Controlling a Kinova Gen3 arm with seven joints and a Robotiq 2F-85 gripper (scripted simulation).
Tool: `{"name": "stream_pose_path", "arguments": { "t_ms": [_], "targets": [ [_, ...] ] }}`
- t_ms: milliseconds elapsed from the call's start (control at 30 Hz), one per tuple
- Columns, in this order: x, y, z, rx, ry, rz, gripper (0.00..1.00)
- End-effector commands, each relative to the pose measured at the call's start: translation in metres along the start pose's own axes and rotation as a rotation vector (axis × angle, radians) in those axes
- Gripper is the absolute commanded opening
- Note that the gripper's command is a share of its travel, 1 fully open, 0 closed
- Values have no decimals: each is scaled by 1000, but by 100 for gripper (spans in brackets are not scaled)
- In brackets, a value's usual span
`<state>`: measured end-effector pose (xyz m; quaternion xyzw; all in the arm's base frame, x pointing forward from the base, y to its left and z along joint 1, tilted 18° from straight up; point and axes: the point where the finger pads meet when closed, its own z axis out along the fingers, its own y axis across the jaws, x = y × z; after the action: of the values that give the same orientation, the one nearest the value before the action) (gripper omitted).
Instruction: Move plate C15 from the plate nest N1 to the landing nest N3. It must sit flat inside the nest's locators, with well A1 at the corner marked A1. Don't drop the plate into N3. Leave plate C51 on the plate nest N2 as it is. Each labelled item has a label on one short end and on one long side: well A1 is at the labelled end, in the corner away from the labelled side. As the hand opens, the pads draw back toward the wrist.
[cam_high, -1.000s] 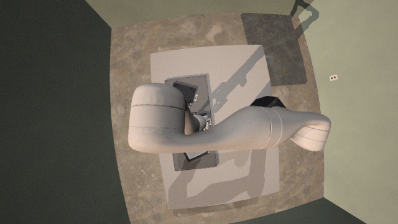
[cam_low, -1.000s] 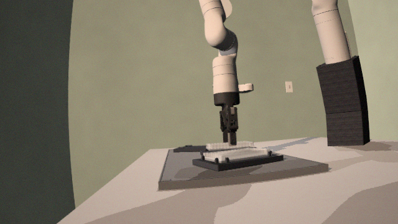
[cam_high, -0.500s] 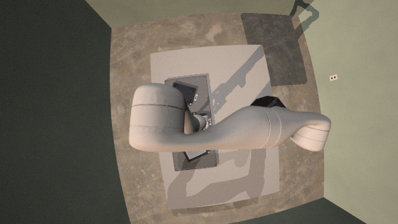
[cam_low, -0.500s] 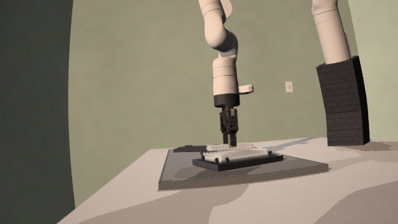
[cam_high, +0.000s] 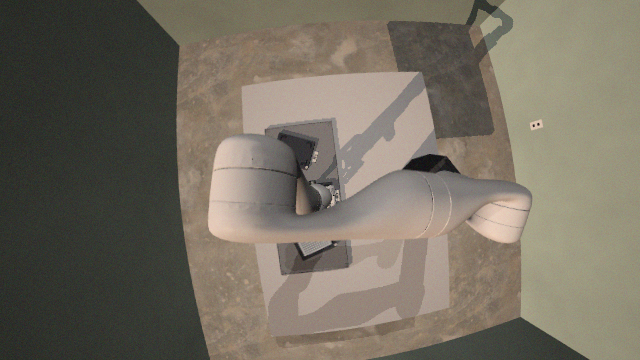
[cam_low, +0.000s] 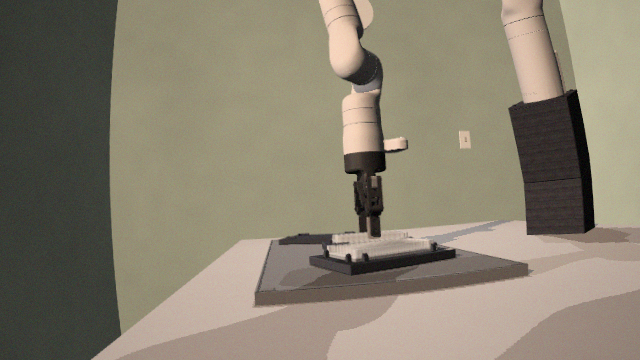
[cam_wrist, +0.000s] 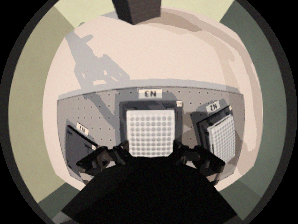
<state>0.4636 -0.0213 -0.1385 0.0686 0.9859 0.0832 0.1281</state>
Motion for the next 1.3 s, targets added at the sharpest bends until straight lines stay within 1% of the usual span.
{"name": "stream_pose_path", "arguments": {
  "t_ms": [0, 33, 733, 1267],
  "targets": [
    [0, 0, 0, 0, 0, 0, 0],
    [0, 0, 0, 0, 0, 0, 100],
    [0, 0, -2, 0, 0, 0, 100],
    [-2, 0, -22, 0, 0, 0, 100]
  ]
}}
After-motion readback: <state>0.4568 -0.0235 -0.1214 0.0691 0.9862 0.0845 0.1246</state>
